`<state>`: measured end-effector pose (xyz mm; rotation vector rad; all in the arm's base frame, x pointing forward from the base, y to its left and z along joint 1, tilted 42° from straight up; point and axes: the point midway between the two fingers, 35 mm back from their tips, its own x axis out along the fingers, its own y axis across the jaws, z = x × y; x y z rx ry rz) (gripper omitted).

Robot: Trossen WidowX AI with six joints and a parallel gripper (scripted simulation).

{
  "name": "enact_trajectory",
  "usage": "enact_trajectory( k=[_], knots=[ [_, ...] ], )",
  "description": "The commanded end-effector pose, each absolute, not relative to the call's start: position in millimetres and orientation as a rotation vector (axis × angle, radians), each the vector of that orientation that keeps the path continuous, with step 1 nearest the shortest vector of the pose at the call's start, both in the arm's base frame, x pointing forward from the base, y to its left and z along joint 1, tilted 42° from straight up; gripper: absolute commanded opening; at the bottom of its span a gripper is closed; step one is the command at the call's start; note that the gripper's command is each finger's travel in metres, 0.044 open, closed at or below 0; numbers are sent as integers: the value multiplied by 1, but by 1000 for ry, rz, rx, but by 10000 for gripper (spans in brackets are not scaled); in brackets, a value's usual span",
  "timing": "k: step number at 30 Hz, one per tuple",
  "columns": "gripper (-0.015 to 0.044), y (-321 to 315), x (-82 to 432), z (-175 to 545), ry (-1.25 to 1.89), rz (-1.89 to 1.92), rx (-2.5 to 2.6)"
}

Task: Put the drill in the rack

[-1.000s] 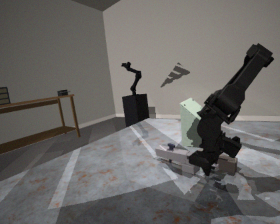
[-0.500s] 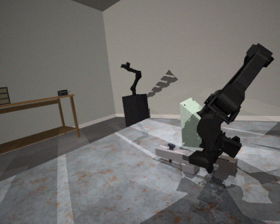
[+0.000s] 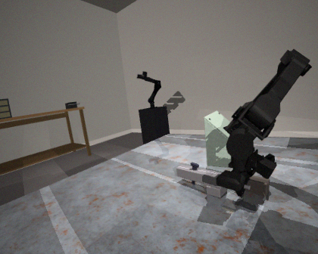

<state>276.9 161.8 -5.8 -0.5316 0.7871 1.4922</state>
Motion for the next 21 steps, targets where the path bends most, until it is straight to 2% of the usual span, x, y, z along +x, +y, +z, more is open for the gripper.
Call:
enact_trajectory(
  k=[1, 21],
  knots=[
    [0, 165, 278, -2, 788, 1491, -530],
    [0, 184, 282, 18, 786, 1491, -529]
  ],
)
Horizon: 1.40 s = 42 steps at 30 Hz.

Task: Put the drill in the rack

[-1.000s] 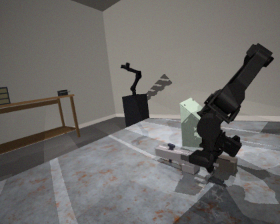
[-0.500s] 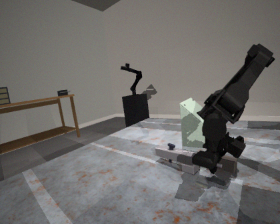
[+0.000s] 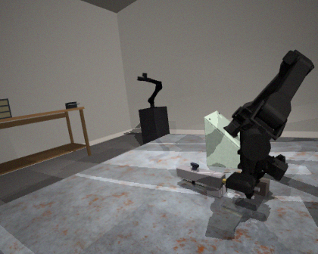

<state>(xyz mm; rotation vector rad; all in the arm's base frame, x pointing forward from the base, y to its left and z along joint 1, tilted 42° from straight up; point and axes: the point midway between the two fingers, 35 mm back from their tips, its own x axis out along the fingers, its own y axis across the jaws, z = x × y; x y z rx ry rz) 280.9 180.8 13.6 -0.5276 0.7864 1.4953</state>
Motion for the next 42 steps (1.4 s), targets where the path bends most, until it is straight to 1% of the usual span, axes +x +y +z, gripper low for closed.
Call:
enact_trajectory(
  k=[1, 22, 42],
  knots=[
    [0, 185, 283, 19, 786, 1491, -529],
    [0, 207, 287, 42, 784, 1491, -528],
    [0, 196, 286, 48, 785, 1491, -529]
  ],
)
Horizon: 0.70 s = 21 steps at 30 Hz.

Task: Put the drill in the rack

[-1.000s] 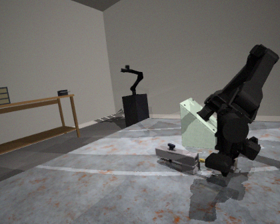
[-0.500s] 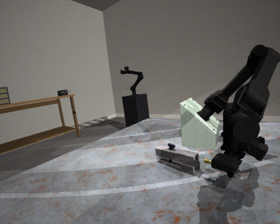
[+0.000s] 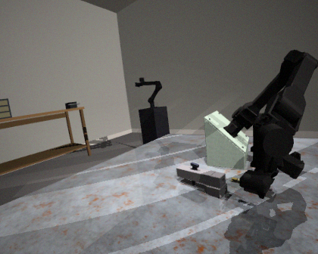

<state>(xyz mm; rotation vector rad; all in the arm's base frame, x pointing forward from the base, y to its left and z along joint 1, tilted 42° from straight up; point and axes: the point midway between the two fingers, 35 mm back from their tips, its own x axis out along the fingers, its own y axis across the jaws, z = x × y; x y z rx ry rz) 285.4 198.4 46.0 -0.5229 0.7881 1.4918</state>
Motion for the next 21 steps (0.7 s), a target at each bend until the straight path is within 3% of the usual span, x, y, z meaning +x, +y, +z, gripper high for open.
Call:
enact_trajectory(
  k=[1, 21],
  knots=[
    [0, 196, 286, 48, 785, 1491, -529],
    [0, 187, 286, 56, 785, 1491, -529]
  ],
)
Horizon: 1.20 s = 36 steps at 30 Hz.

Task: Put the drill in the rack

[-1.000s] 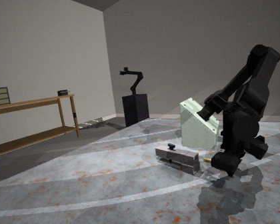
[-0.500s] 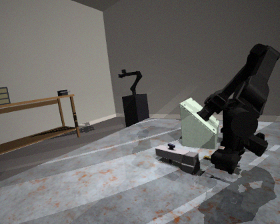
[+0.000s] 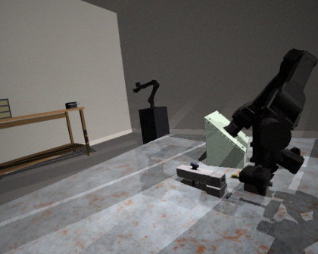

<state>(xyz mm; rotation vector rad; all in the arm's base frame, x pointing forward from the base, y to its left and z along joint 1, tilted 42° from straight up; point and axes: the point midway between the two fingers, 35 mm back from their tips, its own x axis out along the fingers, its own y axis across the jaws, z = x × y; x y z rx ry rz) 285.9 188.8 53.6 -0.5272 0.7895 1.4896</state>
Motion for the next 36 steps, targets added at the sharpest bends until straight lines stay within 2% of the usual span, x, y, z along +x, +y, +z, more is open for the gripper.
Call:
enact_trajectory(
  k=[1, 36],
  knots=[
    [0, 187, 286, 56, 785, 1491, -529],
    [0, 175, 283, 68, 786, 1490, -530]
  ],
)
